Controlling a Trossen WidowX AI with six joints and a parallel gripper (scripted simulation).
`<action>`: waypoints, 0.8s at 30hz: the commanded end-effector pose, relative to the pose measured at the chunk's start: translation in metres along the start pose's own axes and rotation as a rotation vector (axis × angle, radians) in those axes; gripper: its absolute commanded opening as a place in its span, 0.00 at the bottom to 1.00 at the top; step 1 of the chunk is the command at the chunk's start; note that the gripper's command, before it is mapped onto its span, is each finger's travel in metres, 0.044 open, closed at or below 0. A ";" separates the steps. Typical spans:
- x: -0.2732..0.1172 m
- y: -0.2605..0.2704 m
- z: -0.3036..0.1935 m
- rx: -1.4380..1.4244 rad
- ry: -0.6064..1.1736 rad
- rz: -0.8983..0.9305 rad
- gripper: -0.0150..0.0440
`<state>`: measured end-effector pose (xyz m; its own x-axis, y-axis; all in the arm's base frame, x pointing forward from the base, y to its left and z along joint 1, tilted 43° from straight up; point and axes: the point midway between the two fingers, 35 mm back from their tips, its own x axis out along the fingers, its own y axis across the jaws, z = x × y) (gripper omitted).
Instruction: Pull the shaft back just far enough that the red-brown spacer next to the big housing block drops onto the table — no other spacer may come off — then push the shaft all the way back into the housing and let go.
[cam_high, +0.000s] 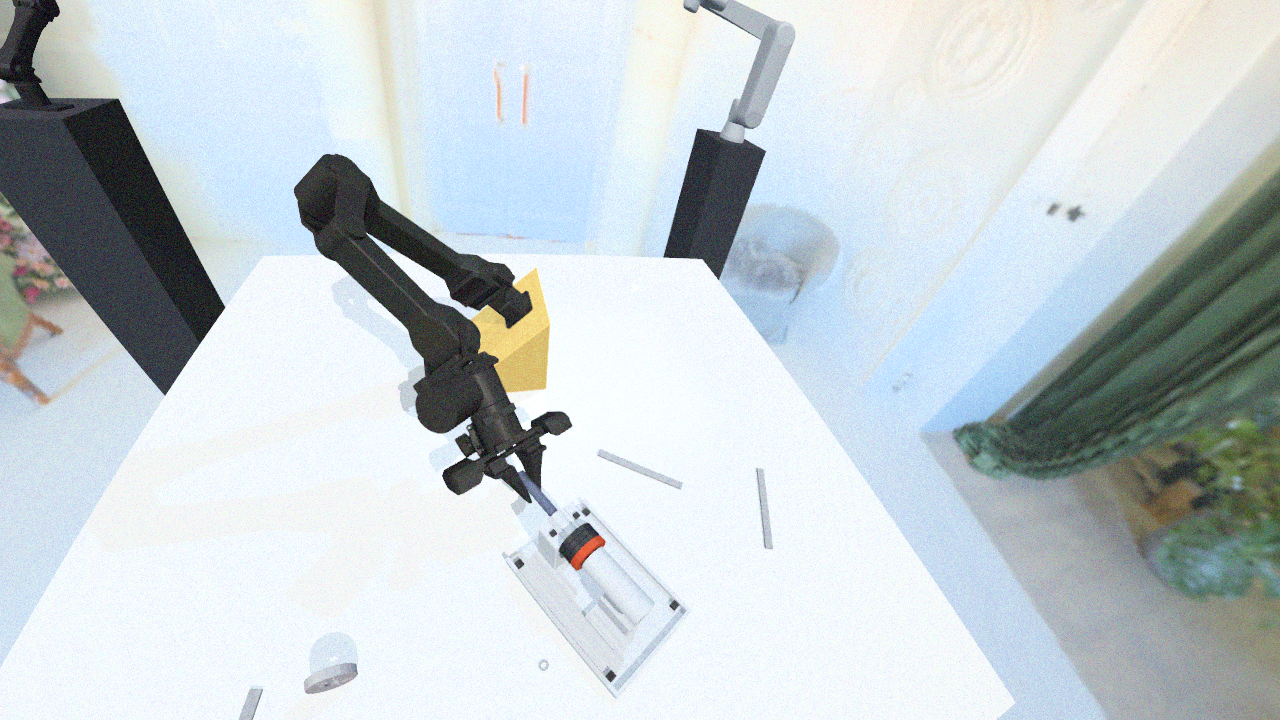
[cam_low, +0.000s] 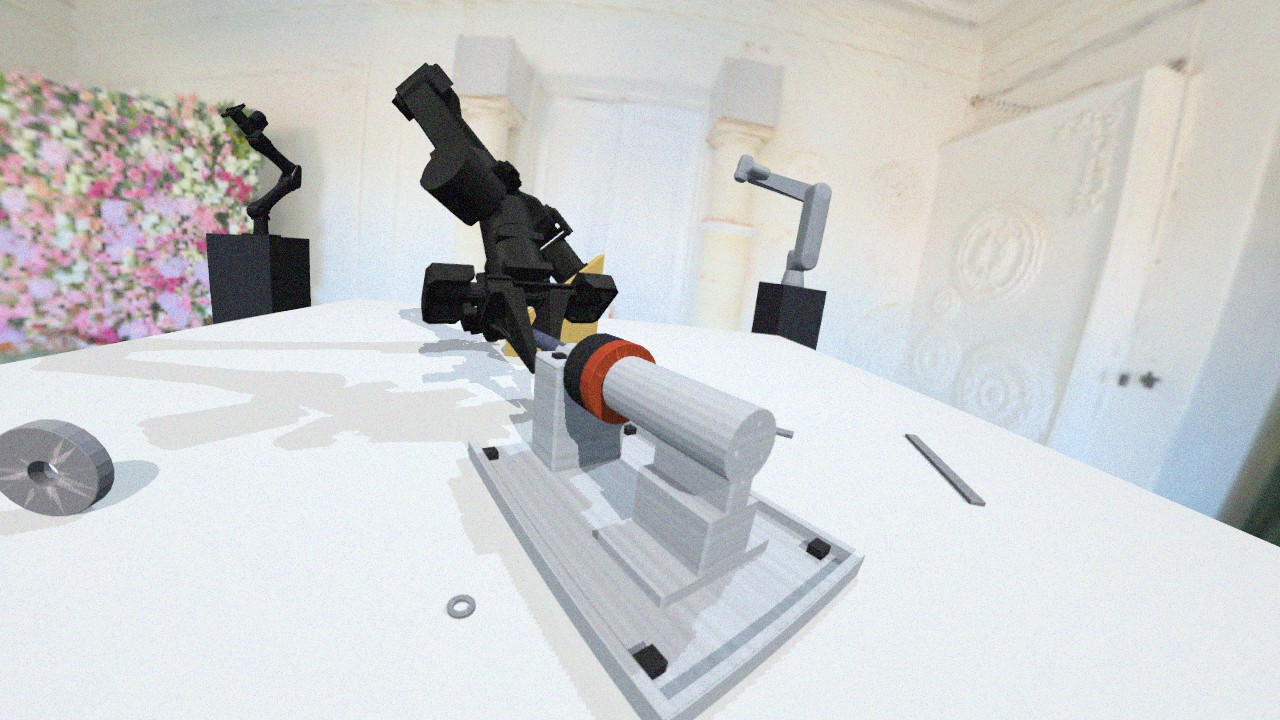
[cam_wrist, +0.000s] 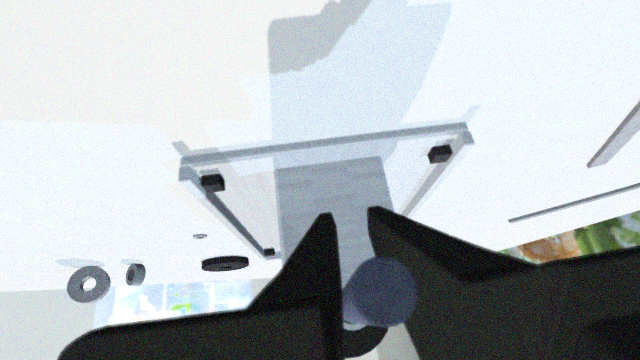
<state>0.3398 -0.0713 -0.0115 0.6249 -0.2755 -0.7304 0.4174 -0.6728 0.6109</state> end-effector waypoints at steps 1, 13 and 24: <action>-0.001 0.000 0.000 -0.004 0.000 -0.001 0.25; -0.001 0.000 0.001 -0.005 0.000 -0.001 0.25; -0.002 0.000 0.002 -0.005 0.000 -0.001 0.25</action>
<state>0.3372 -0.0721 -0.0106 0.6248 -0.2757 -0.7305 0.4174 -0.6727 0.6109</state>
